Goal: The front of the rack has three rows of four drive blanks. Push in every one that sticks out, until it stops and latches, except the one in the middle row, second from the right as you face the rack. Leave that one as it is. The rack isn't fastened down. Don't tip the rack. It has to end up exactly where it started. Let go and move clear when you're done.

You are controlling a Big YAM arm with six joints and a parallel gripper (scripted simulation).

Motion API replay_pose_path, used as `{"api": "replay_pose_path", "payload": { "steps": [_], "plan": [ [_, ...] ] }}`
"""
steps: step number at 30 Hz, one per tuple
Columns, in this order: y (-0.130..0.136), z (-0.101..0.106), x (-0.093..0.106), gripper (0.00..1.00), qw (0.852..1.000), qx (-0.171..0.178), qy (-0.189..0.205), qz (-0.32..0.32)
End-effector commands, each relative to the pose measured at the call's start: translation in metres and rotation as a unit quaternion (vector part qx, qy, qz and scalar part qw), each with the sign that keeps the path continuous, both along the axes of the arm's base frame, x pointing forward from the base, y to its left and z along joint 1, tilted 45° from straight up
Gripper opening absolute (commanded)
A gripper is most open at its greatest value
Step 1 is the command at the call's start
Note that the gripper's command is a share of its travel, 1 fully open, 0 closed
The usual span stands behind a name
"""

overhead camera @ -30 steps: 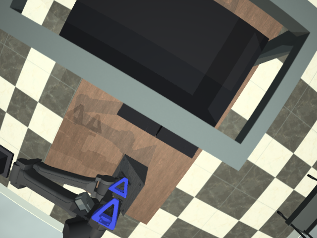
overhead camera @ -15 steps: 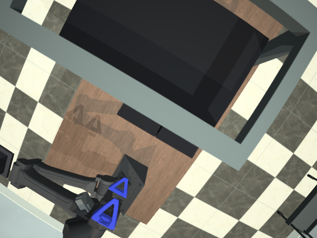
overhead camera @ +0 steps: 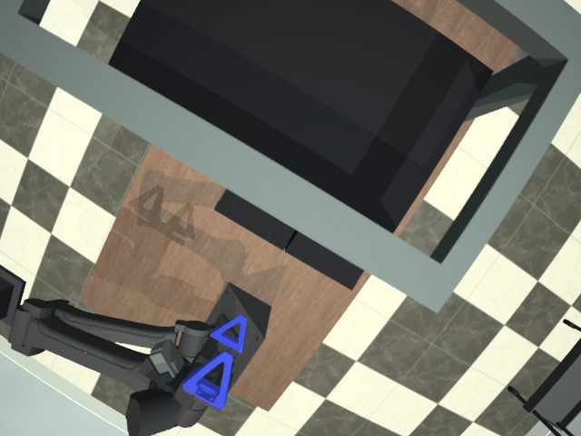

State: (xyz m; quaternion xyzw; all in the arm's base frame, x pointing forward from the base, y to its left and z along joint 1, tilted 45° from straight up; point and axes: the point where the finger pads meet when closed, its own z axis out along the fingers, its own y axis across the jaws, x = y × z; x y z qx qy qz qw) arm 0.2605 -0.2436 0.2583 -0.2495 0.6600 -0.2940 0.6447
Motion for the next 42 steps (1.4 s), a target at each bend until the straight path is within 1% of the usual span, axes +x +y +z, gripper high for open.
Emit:
{"api": "replay_pose_path", "payload": {
  "steps": [1, 5, 8, 10, 12, 15, 18, 20, 42],
  "plan": [
    [-0.015, 0.023, 0.034, 1.00, 0.999, -0.035, -0.013, 0.015],
    [-0.022, 0.016, 0.072, 1.00, 0.999, -0.032, -0.016, 0.015],
    [-0.027, 0.012, 0.095, 1.00, 0.999, -0.032, -0.017, 0.015],
    [-0.027, 0.012, 0.095, 1.00, 0.999, -0.032, -0.017, 0.015],
    [-0.028, 0.009, 0.106, 1.00, 0.999, -0.031, -0.018, 0.016],
    [-0.030, 0.008, 0.115, 1.00, 0.999, -0.031, -0.018, 0.016],
    [-0.030, 0.005, 0.117, 1.00, 0.999, -0.026, -0.015, 0.016],
    [-0.036, 0.009, 0.111, 1.00, 0.999, -0.029, -0.017, 0.008],
    [-0.035, 0.009, 0.112, 1.00, 0.999, -0.029, -0.017, 0.009]
  ]
}}
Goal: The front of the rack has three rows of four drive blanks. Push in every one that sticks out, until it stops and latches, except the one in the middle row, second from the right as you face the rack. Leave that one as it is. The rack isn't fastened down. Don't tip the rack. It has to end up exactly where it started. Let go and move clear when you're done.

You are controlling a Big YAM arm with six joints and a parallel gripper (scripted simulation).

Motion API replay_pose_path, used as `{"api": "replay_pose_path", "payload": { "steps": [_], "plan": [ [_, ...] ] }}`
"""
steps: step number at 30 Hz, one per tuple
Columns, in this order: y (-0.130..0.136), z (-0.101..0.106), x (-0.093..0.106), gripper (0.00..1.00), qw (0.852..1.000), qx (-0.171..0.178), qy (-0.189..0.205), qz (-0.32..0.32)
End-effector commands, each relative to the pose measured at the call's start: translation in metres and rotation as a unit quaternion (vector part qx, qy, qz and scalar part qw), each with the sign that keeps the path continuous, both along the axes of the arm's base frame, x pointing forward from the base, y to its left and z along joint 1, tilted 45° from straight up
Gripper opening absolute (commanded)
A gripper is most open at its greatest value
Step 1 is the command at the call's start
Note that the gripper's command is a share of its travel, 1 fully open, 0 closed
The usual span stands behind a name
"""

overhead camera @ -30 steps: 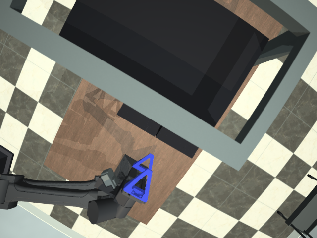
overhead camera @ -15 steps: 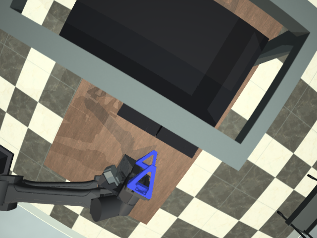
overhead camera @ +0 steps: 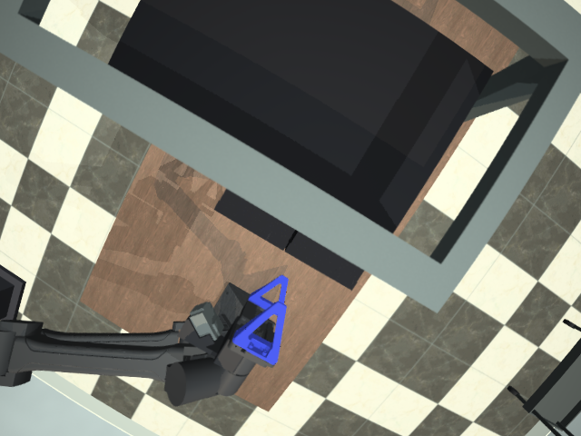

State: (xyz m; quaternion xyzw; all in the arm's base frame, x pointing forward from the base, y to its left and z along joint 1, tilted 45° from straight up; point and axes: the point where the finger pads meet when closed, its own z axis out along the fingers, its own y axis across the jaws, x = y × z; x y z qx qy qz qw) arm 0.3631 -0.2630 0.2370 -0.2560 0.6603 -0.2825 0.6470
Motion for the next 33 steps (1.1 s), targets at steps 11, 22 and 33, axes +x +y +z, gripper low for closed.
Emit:
{"api": "replay_pose_path", "payload": {
  "steps": [11, 22, 33],
  "plan": [
    [-0.0157, 0.0301, 0.0092, 1.00, 0.999, -0.033, -0.021, -0.003],
    [-0.0157, 0.0301, 0.0092, 1.00, 0.999, -0.033, -0.021, -0.003],
    [-0.0157, 0.0301, 0.0092, 0.00, 0.999, -0.032, -0.021, -0.003]
  ]
}}
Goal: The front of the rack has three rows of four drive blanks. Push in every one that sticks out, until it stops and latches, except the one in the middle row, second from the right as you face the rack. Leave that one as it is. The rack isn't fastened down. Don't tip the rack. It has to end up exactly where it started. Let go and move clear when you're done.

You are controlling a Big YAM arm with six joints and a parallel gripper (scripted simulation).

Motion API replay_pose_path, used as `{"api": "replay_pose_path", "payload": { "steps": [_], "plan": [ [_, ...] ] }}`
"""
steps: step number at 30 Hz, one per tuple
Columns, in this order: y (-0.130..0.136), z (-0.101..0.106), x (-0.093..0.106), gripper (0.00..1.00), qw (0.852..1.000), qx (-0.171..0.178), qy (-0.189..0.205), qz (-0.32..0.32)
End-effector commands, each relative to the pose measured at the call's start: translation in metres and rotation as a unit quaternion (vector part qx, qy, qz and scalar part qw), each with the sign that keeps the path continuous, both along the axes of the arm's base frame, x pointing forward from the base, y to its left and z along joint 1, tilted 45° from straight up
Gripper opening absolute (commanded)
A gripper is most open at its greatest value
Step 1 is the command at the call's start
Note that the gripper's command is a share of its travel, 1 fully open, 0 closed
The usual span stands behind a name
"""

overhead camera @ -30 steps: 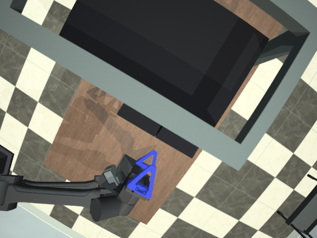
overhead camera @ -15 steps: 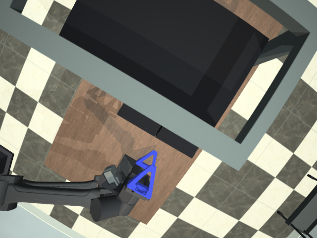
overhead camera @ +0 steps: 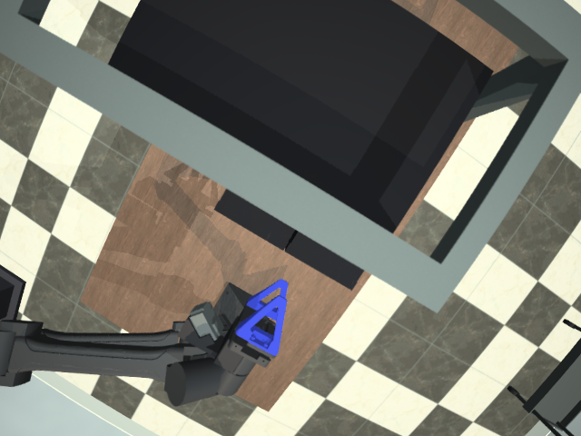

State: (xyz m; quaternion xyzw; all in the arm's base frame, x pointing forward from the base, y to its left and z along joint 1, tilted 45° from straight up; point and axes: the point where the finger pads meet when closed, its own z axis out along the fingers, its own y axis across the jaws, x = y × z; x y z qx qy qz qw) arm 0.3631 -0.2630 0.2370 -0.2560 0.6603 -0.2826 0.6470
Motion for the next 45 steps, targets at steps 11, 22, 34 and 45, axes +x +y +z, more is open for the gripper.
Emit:
{"api": "replay_pose_path", "payload": {
  "steps": [11, 22, 34, 45],
  "plan": [
    [-0.016, 0.030, 0.009, 0.00, 0.999, -0.032, -0.021, -0.003],
    [-0.016, 0.030, 0.009, 0.00, 0.999, -0.032, -0.021, -0.003],
    [-0.011, 0.034, 0.010, 0.00, 0.999, -0.030, -0.019, -0.001],
    [0.023, 0.082, 0.005, 0.00, 0.999, -0.030, -0.020, 0.003]
  ]
}}
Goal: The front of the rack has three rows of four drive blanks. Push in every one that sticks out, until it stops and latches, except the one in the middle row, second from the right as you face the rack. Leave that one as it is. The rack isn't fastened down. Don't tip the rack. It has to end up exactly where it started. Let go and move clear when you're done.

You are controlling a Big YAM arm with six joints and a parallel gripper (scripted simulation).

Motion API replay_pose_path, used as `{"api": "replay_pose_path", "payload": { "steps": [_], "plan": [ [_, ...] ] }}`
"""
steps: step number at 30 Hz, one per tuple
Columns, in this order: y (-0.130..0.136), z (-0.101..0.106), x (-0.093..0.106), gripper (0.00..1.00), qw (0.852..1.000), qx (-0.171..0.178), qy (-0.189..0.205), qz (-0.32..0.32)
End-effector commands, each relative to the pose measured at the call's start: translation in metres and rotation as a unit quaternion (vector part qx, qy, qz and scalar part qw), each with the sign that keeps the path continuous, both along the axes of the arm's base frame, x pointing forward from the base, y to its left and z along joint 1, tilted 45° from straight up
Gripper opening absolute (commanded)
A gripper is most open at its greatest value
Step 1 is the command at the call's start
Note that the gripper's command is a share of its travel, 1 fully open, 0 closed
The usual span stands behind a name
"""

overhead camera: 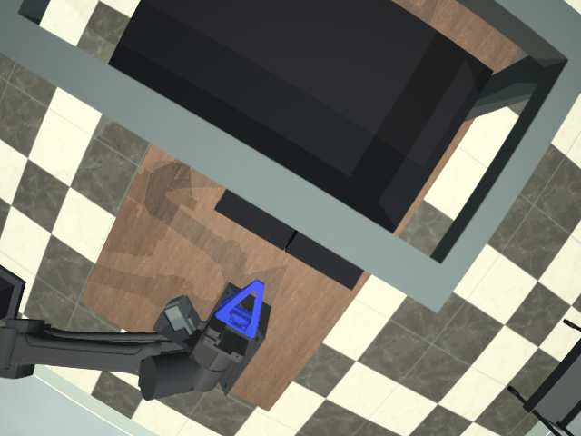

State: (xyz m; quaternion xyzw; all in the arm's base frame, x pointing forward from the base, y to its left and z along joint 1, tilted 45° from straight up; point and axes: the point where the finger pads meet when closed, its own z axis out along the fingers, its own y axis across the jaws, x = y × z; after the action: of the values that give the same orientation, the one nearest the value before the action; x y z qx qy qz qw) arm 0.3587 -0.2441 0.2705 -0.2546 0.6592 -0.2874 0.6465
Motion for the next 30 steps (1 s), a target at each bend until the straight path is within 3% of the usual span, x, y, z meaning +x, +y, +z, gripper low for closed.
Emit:
{"api": "replay_pose_path", "payload": {
  "steps": [1, 5, 9, 11, 12, 14, 21, 26, 27, 30],
  "plan": [
    [0.009, 0.056, 0.008, 0.00, 0.999, -0.028, -0.018, 0.007],
    [0.022, 0.076, 0.004, 0.00, 0.999, -0.028, -0.019, 0.007],
    [0.025, 0.080, 0.004, 0.00, 0.999, -0.028, -0.019, 0.007],
    [0.021, 0.047, -0.002, 0.00, 1.000, -0.001, 0.004, -0.001],
    [0.022, 0.047, -0.001, 0.00, 1.000, -0.001, 0.004, 0.001],
    [0.022, 0.077, 0.012, 0.00, 0.999, -0.028, -0.020, 0.007],
    [0.021, 0.078, 0.066, 0.00, 0.999, -0.028, -0.024, 0.007],
    [0.021, 0.078, 0.072, 0.00, 0.999, -0.027, -0.024, 0.007],
    [0.011, 0.082, 0.062, 0.00, 0.999, -0.025, -0.022, -0.006],
    [0.016, 0.082, 0.065, 0.00, 0.999, -0.025, -0.022, 0.000]
  ]
}}
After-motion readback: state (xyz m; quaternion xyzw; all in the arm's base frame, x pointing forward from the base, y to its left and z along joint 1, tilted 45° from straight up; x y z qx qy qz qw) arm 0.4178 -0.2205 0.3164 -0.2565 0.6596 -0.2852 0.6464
